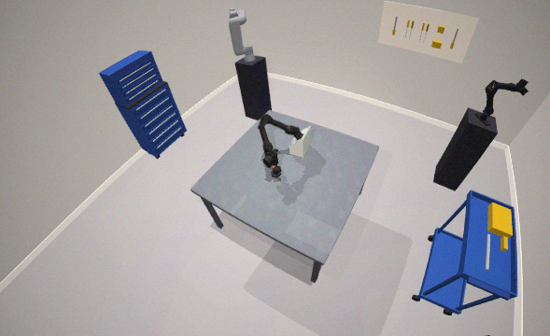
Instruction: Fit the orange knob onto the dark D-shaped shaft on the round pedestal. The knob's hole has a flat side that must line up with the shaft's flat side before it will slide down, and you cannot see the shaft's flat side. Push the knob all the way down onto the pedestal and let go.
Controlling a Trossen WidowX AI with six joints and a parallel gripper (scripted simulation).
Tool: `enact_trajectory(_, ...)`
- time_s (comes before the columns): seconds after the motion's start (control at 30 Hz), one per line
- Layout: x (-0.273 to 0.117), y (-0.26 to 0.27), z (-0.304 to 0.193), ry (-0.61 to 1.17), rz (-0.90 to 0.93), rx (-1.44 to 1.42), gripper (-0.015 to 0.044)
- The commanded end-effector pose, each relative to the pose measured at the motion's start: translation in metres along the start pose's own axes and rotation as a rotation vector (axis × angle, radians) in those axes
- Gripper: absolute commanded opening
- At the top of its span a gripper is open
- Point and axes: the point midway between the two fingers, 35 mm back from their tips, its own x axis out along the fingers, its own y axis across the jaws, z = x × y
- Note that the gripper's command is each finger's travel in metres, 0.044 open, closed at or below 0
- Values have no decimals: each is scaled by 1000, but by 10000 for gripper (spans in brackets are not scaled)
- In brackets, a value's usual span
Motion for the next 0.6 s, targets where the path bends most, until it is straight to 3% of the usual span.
enact_trajectory(0.0,-3,0,0,1,0,-3,440)
enact_trajectory(0.2,-93,1,0,3,3,0,440)
enact_trajectory(0.57,-96,4,-1,3,3,0,440)
